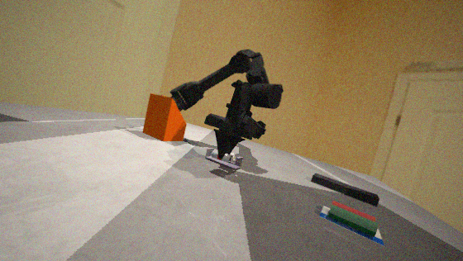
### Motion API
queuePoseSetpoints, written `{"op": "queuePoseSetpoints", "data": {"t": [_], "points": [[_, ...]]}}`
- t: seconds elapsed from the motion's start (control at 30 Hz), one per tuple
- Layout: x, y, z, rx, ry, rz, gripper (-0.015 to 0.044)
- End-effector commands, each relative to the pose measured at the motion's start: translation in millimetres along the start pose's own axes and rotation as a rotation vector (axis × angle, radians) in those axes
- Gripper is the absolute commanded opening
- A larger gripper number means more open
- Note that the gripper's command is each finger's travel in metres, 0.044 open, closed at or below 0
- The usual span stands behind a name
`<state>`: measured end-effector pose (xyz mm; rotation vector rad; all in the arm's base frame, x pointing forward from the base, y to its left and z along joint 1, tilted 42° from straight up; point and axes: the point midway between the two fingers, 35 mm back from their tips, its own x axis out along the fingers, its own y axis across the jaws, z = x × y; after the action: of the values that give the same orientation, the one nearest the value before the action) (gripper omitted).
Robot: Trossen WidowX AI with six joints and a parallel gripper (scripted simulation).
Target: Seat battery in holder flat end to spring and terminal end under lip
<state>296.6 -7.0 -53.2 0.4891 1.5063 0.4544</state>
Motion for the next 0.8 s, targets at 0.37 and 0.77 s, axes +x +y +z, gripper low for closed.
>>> {"op": "queuePoseSetpoints", "data": {"t": [0.37,0.77], "points": [[2.6,1.6,-3.9,0.005,0.054,-0.003,0.0066],[2.7,1.5,-4.1,0.005,0.053,-0.002,0.0066]]}}
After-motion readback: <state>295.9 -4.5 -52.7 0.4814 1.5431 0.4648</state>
